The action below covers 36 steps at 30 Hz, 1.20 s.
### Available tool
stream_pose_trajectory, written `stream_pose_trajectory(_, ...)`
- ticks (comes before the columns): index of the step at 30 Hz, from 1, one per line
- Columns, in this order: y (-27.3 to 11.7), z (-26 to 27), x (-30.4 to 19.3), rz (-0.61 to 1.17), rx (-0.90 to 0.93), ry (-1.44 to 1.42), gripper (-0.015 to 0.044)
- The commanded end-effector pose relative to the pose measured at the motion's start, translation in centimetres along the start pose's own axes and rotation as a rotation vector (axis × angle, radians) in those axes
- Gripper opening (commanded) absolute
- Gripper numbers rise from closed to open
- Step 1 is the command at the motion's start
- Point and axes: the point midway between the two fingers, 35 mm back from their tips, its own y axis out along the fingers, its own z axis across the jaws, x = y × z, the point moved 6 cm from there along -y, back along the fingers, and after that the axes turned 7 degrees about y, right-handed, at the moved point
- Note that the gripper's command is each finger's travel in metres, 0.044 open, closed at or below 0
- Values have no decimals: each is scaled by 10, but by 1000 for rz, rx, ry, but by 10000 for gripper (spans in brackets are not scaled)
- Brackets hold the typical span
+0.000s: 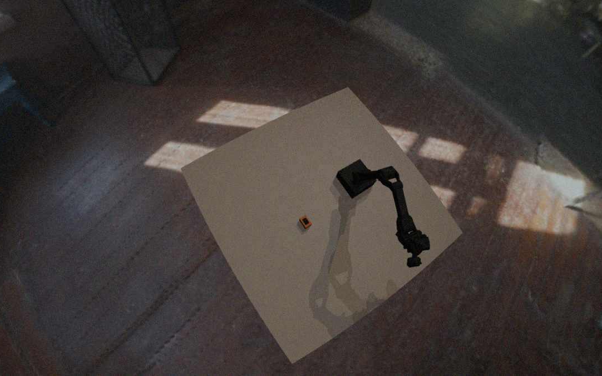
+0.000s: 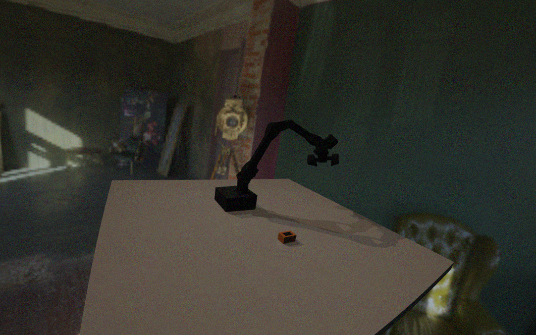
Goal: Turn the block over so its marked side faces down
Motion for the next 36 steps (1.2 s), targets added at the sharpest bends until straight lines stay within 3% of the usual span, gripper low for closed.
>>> stream_pose_trajectory(1, -29, -30, -38, 81, -94, 166, 440)
stream_pose_trajectory(10, -107, -80, -130, 252, -326, 596, 440)
stream_pose_trajectory(19, -197, -93, -225, 401, -570, 1078, 440)
stream_pose_trajectory(28, -292, -64, -311, 523, -820, 1584, 440)
stream_pose_trajectory(36, -372, -3, -373, 616, -1038, 2047, 440)
